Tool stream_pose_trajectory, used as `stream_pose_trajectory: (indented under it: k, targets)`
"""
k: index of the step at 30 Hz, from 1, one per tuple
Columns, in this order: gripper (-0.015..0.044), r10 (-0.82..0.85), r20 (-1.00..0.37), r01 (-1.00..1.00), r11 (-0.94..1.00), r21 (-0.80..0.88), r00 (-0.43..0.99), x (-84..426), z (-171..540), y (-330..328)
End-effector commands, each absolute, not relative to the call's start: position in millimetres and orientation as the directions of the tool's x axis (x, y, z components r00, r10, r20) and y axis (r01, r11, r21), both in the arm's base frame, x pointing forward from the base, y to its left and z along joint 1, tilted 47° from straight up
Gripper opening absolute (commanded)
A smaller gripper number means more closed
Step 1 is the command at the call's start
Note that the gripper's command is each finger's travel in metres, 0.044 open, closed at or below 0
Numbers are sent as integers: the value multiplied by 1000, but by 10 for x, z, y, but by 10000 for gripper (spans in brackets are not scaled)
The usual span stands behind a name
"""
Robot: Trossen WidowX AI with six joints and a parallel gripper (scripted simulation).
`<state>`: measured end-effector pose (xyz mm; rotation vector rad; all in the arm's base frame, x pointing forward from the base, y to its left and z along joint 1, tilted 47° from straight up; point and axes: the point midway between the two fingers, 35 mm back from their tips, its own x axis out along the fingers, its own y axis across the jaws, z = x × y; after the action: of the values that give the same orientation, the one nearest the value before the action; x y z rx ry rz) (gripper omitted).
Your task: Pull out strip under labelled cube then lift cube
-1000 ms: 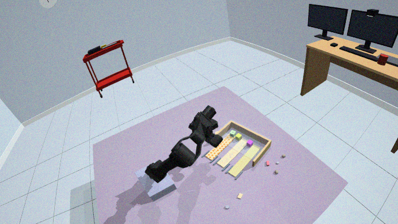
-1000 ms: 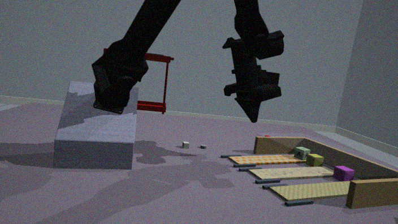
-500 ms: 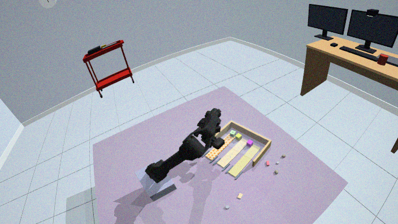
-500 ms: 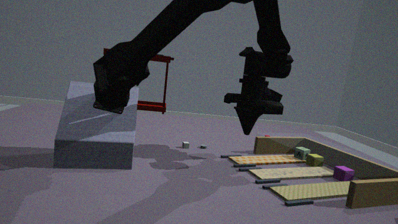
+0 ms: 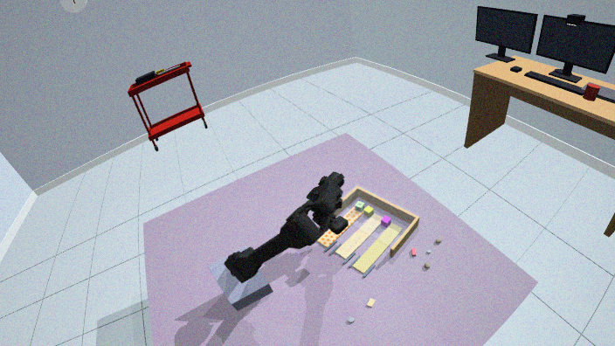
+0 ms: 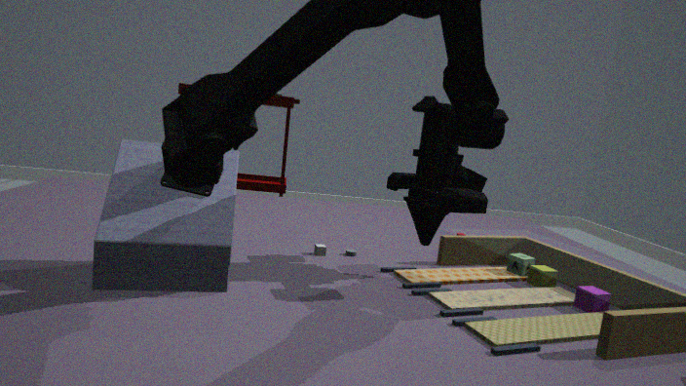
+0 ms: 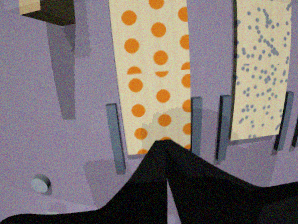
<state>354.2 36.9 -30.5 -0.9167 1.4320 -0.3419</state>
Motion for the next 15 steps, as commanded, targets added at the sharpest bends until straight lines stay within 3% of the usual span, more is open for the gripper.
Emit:
stream_pose_trajectory:
  k: [1, 15]
  targets:
    - [0, -705, -691, -322, 625, -711, 158, 3538, -371, 308]
    - [0, -706, -690, -321, 624, -712, 158, 3558, -517, 134]
